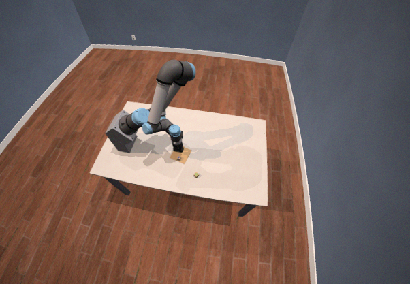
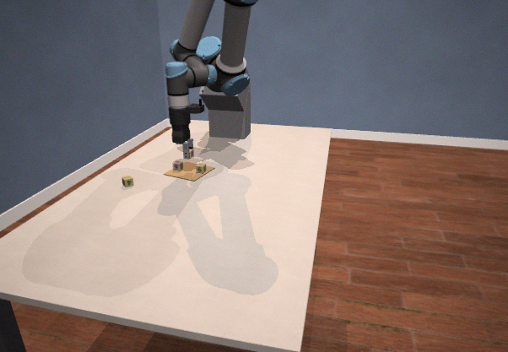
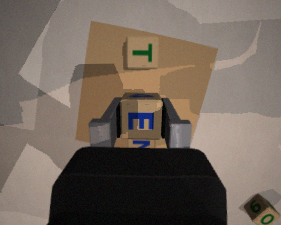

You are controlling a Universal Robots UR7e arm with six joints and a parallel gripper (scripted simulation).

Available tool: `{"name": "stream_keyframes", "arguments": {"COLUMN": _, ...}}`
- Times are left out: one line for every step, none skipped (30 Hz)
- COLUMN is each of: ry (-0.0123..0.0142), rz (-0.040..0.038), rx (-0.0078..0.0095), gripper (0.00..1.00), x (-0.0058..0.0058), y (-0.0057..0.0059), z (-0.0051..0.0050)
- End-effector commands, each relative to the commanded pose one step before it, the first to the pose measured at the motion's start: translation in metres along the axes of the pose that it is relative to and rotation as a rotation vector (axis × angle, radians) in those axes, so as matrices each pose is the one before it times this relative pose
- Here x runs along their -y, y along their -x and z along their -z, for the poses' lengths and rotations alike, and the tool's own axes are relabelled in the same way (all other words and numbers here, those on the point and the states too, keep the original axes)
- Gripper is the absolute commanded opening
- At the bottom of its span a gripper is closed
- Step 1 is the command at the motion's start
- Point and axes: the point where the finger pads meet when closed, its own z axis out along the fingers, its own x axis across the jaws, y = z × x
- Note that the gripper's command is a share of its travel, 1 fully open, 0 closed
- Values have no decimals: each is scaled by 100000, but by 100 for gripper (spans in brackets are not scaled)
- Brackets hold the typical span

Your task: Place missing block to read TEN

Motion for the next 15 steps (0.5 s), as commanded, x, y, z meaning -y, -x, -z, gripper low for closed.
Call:
{"name": "stream_keyframes", "arguments": {"ry": 38, "rz": 80, "rx": -108, "gripper": 57, "x": 6, "y": -28, "z": -448}}
{"name": "stream_keyframes", "arguments": {"ry": 0, "rz": 0, "rx": 1, "gripper": 57, "x": -2, "y": 0, "z": -168}}
{"name": "stream_keyframes", "arguments": {"ry": 0, "rz": 0, "rx": 0, "gripper": 57, "x": -1, "y": 1, "z": -168}}
{"name": "stream_keyframes", "arguments": {"ry": 0, "rz": 0, "rx": -1, "gripper": 57, "x": 1, "y": 3, "z": -167}}
{"name": "stream_keyframes", "arguments": {"ry": 0, "rz": 0, "rx": 1, "gripper": 57, "x": -2, "y": 0, "z": -168}}
{"name": "stream_keyframes", "arguments": {"ry": 0, "rz": 0, "rx": 0, "gripper": 57, "x": -1, "y": 1, "z": -167}}
{"name": "stream_keyframes", "arguments": {"ry": 0, "rz": 0, "rx": -1, "gripper": 57, "x": 1, "y": 3, "z": -166}}
{"name": "stream_keyframes", "arguments": {"ry": 0, "rz": 0, "rx": 1, "gripper": 57, "x": -2, "y": 0, "z": -166}}
{"name": "stream_keyframes", "arguments": {"ry": 0, "rz": 0, "rx": 0, "gripper": 57, "x": -1, "y": 1, "z": -164}}
{"name": "stream_keyframes", "arguments": {"ry": 0, "rz": 0, "rx": -1, "gripper": 57, "x": 1, "y": 3, "z": -162}}
{"name": "stream_keyframes", "arguments": {"ry": 0, "rz": 0, "rx": 1, "gripper": 57, "x": -2, "y": 0, "z": -161}}
{"name": "stream_keyframes", "arguments": {"ry": 0, "rz": 0, "rx": 0, "gripper": 57, "x": -1, "y": 1, "z": -159}}
{"name": "stream_keyframes", "arguments": {"ry": 0, "rz": 0, "rx": -1, "gripper": 57, "x": 0, "y": 3, "z": -156}}
{"name": "stream_keyframes", "arguments": {"ry": 0, "rz": 0, "rx": 0, "gripper": 57, "x": -1, "y": 1, "z": -154}}
{"name": "stream_keyframes", "arguments": {"ry": 0, "rz": 0, "rx": 0, "gripper": 57, "x": 0, "y": 0, "z": 0}}
